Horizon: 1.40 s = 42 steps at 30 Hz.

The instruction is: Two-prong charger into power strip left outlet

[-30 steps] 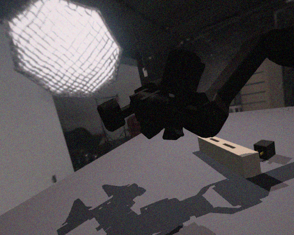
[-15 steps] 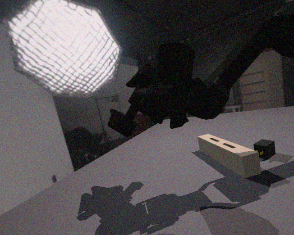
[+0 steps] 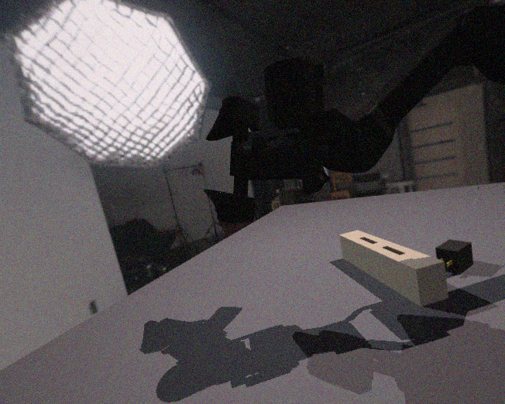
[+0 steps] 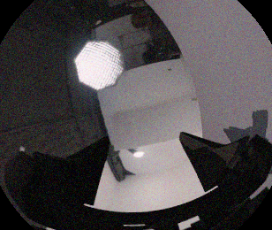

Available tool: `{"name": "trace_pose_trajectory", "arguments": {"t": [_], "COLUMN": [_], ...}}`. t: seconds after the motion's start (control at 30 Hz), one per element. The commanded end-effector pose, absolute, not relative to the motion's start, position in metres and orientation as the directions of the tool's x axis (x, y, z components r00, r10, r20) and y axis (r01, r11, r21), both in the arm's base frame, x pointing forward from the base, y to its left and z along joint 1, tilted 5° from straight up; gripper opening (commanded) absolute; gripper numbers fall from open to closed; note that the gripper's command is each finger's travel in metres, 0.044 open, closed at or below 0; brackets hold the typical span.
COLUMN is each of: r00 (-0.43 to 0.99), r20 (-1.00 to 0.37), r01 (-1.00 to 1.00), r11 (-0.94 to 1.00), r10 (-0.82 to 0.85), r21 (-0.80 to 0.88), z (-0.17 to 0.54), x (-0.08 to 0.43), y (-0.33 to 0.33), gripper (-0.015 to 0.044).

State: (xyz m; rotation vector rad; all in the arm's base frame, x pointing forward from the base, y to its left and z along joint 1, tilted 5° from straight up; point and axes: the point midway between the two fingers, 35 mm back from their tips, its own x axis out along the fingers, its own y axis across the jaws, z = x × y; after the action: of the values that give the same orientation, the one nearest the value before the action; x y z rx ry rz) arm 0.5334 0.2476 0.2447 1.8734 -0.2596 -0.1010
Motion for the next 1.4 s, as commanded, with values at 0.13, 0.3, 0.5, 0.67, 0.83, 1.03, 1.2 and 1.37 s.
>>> {"name": "trace_pose_trajectory", "arguments": {"t": [0.13, 0.3, 0.5, 0.67, 0.83, 1.03, 1.2, 1.37], "r00": [0.981, 0.986, 0.984, 0.975, 0.960, 0.931, 0.898, 0.857], "r20": [0.012, -0.047, -0.124, -0.195, -0.268, -0.360, -0.437, -0.514], "r01": [-0.031, 0.059, 0.155, 0.221, 0.268, 0.296, 0.292, 0.262], "r11": [-0.098, 0.071, 0.270, 0.426, 0.569, 0.718, 0.818, 0.896], "r10": [-0.194, -0.162, -0.128, -0.105, -0.085, -0.068, -0.056, -0.045], "r21": [0.995, 0.996, 0.950, 0.877, 0.777, 0.630, 0.495, 0.357], "z": [0.247, 0.239, 0.229, 0.218, 0.207, 0.192, 0.180, 0.167], "x": [0.532, 0.529, 0.524, 0.518, 0.511, 0.499, 0.488, 0.474], "y": [0.239, 0.236, 0.230, 0.224, 0.216, 0.206, 0.198, 0.188], "gripper": [0.0440, 0.0440, 0.0440, 0.0440, 0.0440, 0.0440, 0.0440, 0.0440]}}
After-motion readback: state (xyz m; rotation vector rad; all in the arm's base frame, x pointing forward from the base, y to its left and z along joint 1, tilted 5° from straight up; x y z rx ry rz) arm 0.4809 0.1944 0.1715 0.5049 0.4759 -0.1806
